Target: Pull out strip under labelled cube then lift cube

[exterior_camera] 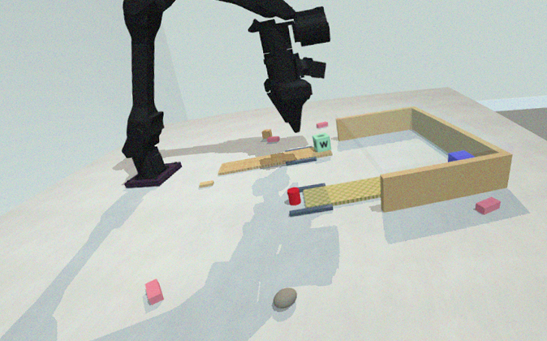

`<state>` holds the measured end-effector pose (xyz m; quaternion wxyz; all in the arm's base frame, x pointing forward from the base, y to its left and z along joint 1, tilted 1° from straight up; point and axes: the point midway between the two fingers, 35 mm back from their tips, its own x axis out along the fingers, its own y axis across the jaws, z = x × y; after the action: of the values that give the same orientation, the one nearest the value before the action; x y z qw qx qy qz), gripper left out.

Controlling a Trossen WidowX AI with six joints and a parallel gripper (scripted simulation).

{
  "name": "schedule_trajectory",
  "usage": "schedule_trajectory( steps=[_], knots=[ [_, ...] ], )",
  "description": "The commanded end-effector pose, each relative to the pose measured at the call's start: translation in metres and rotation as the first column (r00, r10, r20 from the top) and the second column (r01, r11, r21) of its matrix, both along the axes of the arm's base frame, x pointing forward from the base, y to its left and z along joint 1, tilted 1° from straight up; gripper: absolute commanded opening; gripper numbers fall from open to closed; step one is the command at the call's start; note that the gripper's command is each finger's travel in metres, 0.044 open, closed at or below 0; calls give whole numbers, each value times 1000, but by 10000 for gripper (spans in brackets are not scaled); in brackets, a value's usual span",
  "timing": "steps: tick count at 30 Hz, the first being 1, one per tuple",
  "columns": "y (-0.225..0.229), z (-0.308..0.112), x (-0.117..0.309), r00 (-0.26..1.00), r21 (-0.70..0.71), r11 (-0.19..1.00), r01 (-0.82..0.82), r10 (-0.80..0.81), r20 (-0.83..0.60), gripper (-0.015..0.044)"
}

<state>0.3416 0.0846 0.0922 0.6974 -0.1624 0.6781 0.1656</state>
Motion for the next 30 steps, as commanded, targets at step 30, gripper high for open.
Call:
schedule_trajectory(
  steps=[30],
  knots=[
    [18,-24,56,1000,0,1000,3,-3,-1,250]
  ],
)
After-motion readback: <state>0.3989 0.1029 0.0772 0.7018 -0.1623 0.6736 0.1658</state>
